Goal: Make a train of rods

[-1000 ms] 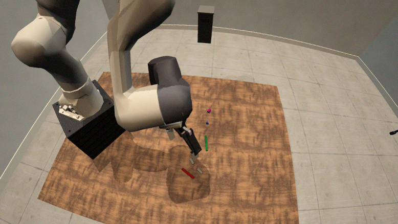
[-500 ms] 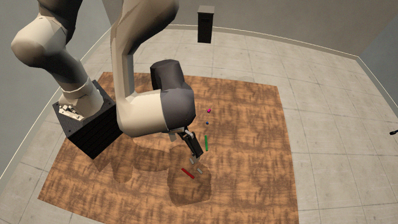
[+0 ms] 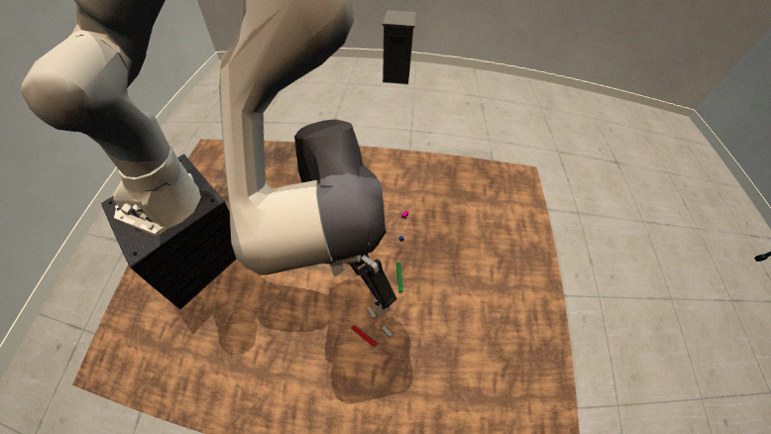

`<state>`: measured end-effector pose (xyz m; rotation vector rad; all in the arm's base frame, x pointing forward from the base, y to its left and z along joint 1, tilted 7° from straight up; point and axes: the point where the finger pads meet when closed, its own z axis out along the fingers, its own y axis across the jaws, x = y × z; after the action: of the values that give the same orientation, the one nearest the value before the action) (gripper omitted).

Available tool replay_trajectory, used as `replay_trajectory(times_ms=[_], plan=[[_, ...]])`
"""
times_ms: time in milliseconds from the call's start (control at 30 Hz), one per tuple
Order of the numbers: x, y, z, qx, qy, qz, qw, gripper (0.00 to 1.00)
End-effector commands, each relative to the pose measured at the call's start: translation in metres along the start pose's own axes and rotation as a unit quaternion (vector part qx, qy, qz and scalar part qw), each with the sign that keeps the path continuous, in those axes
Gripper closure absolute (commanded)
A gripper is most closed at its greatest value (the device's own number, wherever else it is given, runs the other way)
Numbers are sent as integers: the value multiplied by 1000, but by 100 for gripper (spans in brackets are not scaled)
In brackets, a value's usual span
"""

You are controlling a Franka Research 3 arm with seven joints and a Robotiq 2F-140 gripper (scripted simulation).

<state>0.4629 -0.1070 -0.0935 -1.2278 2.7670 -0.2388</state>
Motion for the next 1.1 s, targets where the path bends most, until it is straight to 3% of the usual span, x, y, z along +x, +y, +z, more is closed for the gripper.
replay_trajectory(times_ms=[0, 1067], plan=[[-1, 0, 0, -11, -4, 11, 1000, 0], [5, -54, 31, -93, -36, 53, 994, 0]])
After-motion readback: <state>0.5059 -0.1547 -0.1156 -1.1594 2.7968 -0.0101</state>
